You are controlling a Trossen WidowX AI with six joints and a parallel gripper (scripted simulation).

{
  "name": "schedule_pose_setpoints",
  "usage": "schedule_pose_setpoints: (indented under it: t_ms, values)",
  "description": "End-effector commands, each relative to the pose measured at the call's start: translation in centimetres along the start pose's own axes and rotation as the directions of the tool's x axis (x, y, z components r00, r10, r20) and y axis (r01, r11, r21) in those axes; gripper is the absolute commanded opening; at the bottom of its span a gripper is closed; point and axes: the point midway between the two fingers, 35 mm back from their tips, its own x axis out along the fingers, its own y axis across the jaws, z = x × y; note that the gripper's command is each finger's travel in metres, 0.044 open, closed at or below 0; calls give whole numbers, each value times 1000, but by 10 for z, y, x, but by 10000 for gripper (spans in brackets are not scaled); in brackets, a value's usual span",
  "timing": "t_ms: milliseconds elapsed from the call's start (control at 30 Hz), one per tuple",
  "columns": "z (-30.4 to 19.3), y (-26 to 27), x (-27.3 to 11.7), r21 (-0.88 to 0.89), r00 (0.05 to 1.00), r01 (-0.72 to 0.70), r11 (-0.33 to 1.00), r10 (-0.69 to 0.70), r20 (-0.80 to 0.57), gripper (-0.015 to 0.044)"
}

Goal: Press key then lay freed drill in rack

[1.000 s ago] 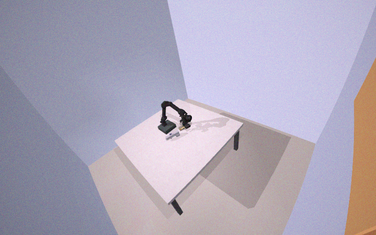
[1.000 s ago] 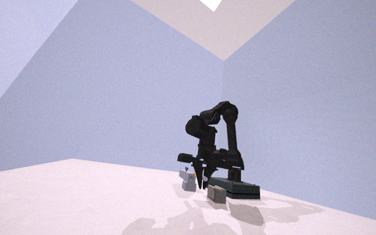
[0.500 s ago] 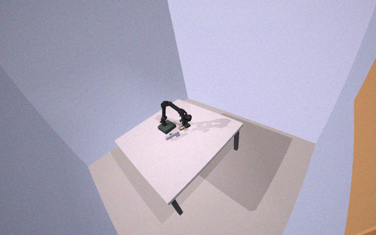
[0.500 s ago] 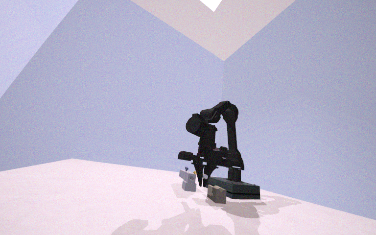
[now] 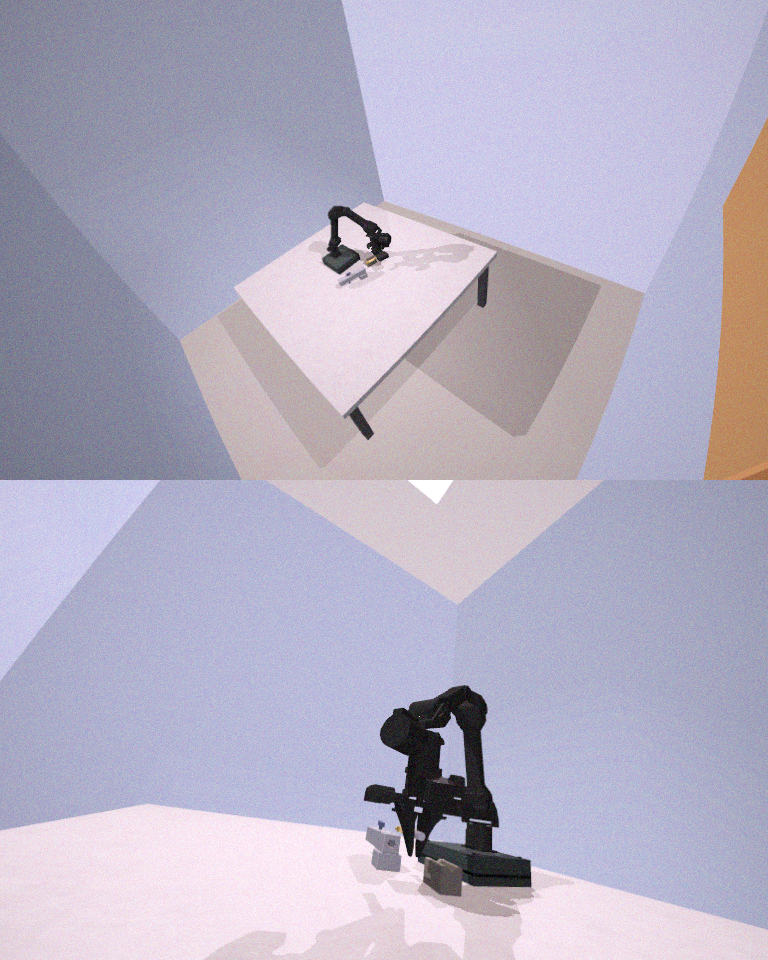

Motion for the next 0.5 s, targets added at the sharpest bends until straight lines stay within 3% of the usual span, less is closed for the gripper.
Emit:
schedule_pose_setpoints:
  t_ms: [0, 467]
  values:
    - [0, -1, -3, 1, 1000, 2, 1000, -2, 3, 0]
    - [0, -1, -10, 1, 1000, 2, 1000, -2, 3, 0]
